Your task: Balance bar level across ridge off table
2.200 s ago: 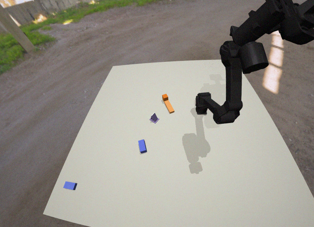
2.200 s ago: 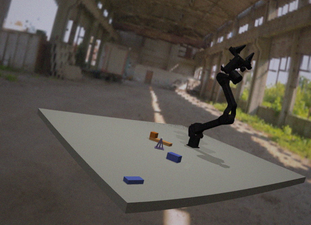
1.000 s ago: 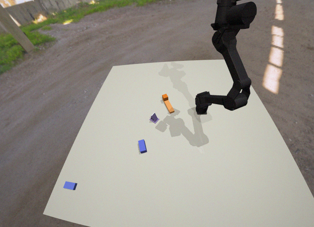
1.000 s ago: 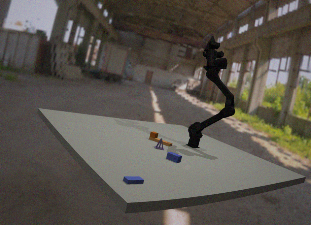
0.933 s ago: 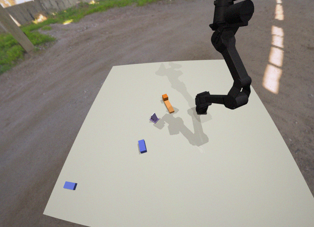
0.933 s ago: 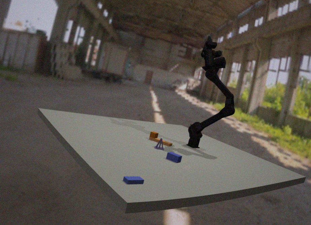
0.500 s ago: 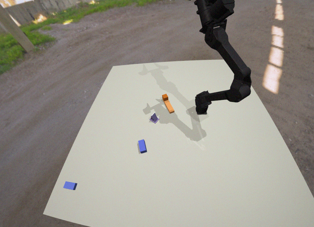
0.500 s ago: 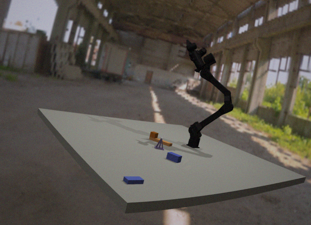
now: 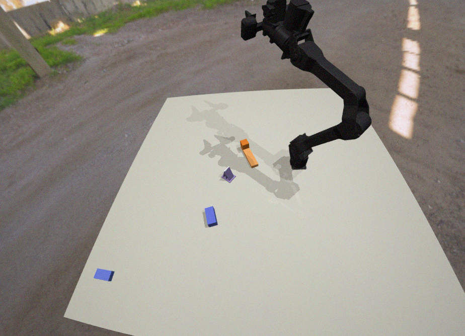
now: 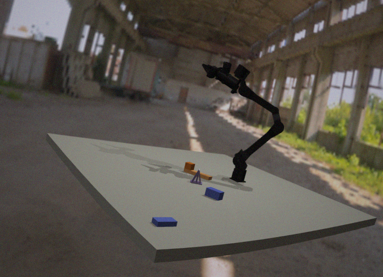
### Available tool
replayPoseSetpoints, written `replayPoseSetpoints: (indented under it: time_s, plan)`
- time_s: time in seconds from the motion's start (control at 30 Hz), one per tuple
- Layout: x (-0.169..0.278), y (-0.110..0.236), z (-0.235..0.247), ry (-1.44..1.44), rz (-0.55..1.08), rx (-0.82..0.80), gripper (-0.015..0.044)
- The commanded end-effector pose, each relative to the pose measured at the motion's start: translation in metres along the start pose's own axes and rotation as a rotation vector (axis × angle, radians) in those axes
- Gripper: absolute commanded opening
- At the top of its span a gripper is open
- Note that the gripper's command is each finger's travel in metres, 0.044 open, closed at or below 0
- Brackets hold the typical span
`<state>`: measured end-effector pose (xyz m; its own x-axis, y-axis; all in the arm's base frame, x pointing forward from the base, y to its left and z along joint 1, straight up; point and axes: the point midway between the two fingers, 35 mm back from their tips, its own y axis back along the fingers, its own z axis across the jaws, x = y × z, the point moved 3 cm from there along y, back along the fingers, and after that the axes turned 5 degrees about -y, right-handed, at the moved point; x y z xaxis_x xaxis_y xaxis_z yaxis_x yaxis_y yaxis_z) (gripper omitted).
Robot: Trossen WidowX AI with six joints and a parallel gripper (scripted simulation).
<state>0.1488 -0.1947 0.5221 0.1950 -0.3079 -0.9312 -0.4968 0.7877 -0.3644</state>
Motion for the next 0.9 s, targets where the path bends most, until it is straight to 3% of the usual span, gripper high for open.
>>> replayPoseSetpoints:
  time_s: [0.0,0.4,0.87]
  plan:
    - [0.029,-0.005,0.018,0.077,0.109,-0.077,0.0315]
    - [0.093,-0.005,0.055,0.387,0.34,-0.28,0.0315]
    - [0.17,0.026,0.107,0.822,0.534,-0.687,0.0315]
